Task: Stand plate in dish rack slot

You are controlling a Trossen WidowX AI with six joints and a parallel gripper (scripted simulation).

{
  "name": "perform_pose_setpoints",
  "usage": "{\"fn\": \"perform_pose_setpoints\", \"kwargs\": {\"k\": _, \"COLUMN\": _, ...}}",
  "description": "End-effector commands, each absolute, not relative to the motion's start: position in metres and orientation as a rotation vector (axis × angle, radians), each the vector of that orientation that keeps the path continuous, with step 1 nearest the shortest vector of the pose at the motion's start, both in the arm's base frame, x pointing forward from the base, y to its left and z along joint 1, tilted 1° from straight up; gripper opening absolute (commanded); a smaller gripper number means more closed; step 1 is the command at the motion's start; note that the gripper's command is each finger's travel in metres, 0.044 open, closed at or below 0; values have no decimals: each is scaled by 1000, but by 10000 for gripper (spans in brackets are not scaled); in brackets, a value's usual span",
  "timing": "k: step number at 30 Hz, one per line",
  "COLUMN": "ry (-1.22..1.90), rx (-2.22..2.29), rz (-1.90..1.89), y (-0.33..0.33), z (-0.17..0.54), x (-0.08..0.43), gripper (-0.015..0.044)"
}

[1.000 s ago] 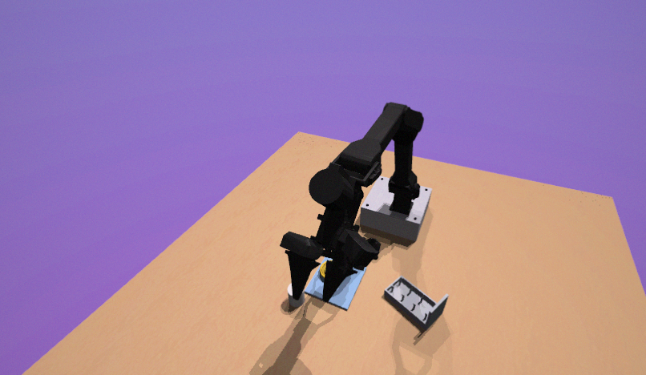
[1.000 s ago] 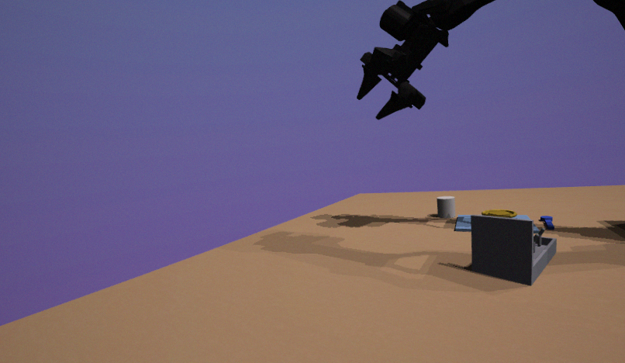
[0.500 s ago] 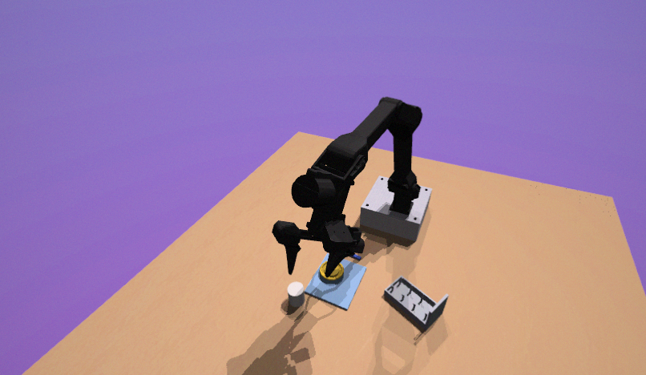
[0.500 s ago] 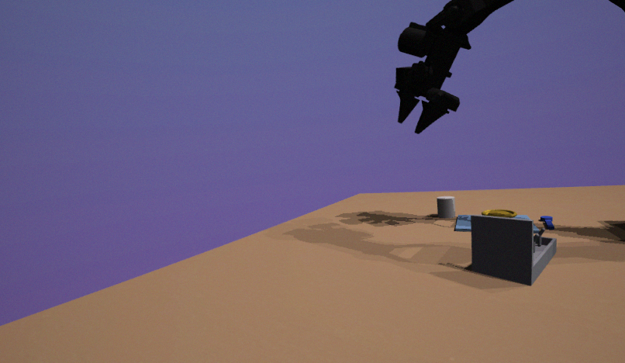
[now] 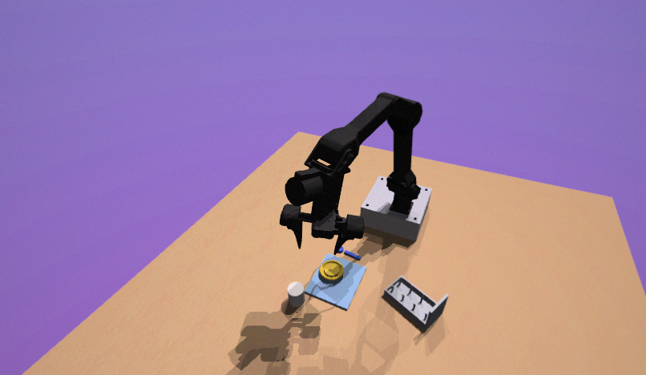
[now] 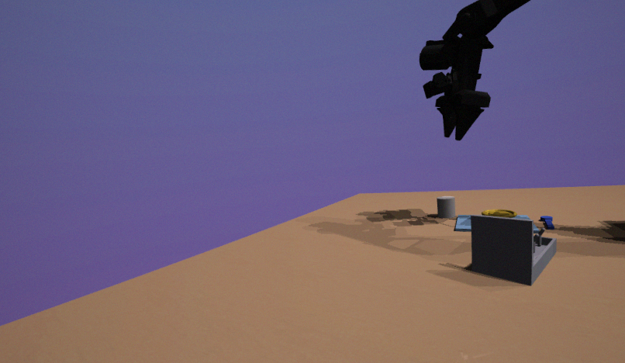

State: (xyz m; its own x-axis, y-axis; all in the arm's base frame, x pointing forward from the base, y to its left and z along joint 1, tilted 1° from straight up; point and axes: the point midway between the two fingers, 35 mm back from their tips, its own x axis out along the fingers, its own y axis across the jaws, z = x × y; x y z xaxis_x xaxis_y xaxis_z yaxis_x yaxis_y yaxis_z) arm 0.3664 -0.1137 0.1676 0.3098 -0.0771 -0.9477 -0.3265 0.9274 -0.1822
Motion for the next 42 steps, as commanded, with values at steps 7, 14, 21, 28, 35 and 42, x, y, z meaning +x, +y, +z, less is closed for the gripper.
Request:
{"fn": "perform_pose_setpoints", "kwargs": {"k": 7, "ry": 1448, "rx": -100, "rz": 29, "y": -122, "z": 151, "x": 307, "gripper": 400}}
{"fn": "perform_pose_setpoints", "kwargs": {"k": 14, "ry": 1531, "rx": 25, "rz": -43, "y": -123, "z": 147, "x": 280, "gripper": 400}}
{"fn": "perform_pose_setpoints", "kwargs": {"k": 21, "ry": 1530, "rx": 25, "rz": -43, "y": -127, "z": 106, "x": 288, "gripper": 400}}
{"fn": "perform_pose_setpoints", "kwargs": {"k": 28, "ry": 1531, "rx": 25, "rz": -43, "y": -126, "z": 33, "x": 289, "gripper": 400}}
{"fn": "perform_pose_setpoints", "kwargs": {"k": 35, "ry": 1531, "rx": 25, "rz": -43, "y": -126, "z": 29, "x": 290, "gripper": 400}}
{"fn": "perform_pose_setpoints", "kwargs": {"k": 42, "ry": 1531, "rx": 25, "rz": -43, "y": -126, "z": 18, "x": 291, "gripper": 400}}
